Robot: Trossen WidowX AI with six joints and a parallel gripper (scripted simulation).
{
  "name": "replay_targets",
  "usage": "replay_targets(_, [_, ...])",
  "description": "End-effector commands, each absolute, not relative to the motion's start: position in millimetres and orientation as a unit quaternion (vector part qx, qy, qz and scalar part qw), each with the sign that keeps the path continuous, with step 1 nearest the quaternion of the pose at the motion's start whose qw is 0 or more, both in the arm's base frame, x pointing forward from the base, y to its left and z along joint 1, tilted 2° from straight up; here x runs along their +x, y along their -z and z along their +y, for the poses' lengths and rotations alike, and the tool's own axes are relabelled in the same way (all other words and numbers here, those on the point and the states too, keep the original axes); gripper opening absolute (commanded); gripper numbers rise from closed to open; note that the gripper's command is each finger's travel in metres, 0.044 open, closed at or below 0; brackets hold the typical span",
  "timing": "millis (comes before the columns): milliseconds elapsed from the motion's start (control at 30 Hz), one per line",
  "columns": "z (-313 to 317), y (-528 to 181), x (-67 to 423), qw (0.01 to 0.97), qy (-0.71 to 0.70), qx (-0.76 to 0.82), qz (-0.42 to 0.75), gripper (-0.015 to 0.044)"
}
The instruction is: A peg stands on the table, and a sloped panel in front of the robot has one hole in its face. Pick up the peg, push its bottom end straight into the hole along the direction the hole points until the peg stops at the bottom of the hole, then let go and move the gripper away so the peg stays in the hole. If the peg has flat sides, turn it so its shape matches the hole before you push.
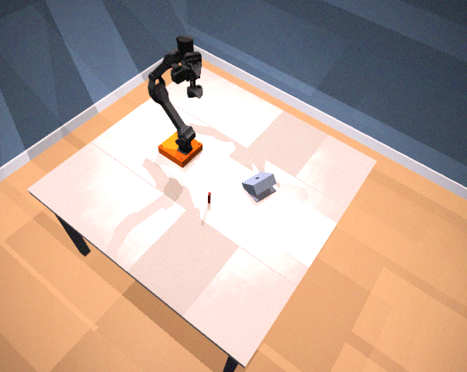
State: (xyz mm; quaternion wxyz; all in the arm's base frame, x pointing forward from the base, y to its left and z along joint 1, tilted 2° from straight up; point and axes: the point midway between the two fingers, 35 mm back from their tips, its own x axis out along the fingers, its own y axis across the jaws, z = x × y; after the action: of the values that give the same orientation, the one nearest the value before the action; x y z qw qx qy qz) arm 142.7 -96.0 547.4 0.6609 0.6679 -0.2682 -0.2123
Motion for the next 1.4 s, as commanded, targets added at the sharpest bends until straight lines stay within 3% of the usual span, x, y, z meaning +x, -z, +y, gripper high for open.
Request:
replay_targets(0, [-96.1,-533.3,164.9,0.692,0.24,0.64,-0.234,0.044])
replay_targets(700, [-118.1,-429.0,275.7,0.779,0.354,0.517,-0.025,0.044])
replay_targets(1367, [-149.0,-296.5,320.2,0.795,0.406,0.38,0.241,0.044])
